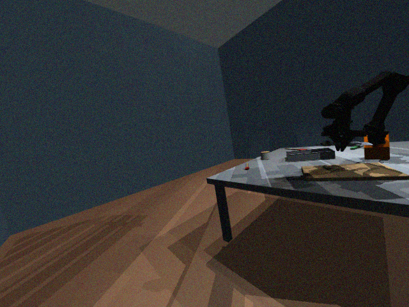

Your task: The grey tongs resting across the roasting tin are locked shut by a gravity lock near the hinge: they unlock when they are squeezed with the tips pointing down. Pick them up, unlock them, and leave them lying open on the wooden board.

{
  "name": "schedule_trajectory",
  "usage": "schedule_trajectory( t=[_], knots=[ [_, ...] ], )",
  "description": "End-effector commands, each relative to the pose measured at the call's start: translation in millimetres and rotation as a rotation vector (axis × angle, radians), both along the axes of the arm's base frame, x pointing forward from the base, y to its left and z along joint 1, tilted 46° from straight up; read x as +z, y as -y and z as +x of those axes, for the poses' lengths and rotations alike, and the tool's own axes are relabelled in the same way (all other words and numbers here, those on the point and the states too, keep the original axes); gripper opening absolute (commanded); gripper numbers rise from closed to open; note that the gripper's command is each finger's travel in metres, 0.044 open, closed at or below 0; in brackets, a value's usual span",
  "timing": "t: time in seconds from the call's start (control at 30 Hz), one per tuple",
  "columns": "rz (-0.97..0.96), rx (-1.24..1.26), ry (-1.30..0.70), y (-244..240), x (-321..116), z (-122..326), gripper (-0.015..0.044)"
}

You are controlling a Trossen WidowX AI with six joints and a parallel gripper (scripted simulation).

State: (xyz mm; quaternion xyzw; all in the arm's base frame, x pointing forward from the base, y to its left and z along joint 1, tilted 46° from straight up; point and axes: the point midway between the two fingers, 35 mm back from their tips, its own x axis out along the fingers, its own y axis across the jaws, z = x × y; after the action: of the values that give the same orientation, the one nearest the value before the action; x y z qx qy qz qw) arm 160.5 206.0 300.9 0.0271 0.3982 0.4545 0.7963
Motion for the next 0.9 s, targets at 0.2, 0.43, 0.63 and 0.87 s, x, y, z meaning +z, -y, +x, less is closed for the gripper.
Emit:
schedule_trajectory(
  t=[0.2, 0.43, 0.63, 0.87],
  knots=[
    [0.116, -0.087, 0.126, 12.8, 10.5, -6.3, -0.0150],
    [0.210, -0.147, 0.206, 22.0, 16.1, -10.5, -0.0150],
    [0.300, -0.197, 0.268, 30.6, 20.9, -14.4, -0.0150],
    [0.415, -0.253, 0.333, 41.5, 26.1, -19.4, -0.0150]
  ],
)
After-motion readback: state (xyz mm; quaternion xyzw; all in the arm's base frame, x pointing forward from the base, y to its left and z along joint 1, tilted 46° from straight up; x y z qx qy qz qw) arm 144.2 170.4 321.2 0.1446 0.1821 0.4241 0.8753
